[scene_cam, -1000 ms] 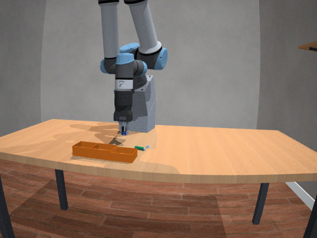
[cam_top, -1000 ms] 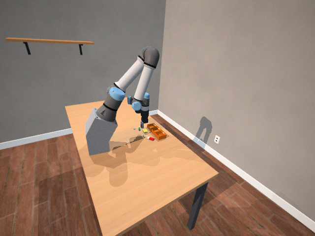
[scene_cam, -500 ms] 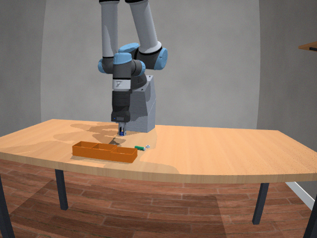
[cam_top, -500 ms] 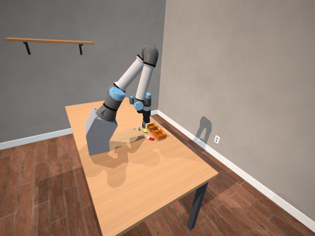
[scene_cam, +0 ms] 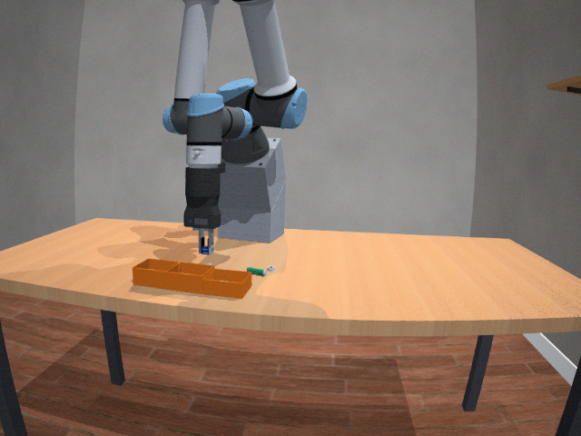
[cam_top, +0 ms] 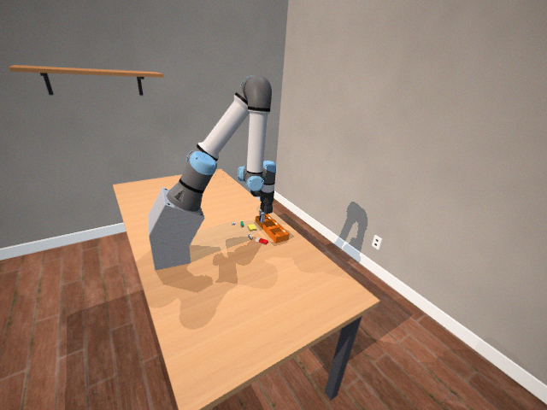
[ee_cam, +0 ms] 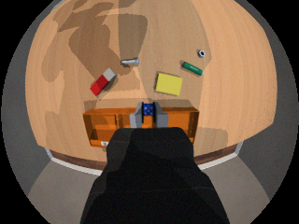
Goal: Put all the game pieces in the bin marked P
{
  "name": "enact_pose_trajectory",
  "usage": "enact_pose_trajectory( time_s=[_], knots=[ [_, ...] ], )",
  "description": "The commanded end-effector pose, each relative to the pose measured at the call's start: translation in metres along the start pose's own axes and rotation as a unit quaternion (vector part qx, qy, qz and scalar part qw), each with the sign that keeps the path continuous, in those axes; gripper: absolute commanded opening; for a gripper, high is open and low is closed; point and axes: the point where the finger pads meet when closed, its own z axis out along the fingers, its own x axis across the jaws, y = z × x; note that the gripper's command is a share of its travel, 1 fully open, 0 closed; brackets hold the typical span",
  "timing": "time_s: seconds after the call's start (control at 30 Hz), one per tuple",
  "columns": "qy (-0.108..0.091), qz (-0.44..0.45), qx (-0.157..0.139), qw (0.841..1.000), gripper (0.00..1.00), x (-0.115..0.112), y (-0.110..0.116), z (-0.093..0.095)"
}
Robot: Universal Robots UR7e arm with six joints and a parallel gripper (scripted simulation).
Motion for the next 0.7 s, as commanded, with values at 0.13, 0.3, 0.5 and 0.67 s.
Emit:
enact_pose_trajectory(
  time_s=[0.13, 0.3, 0.5, 0.67],
  knots=[
    [0.000, 0.000, 0.000, 1.000, 0.34, -0.017, 0.047, 0.000],
    [0.000, 0.000, 0.000, 1.000, 0.34, -0.019, 0.054, 0.000],
    [0.000, 0.000, 0.000, 1.000, 0.34, -0.018, 0.052, 0.000],
    [0.000, 0.000, 0.000, 1.000, 0.34, -0.018, 0.050, 0.000]
  ],
)
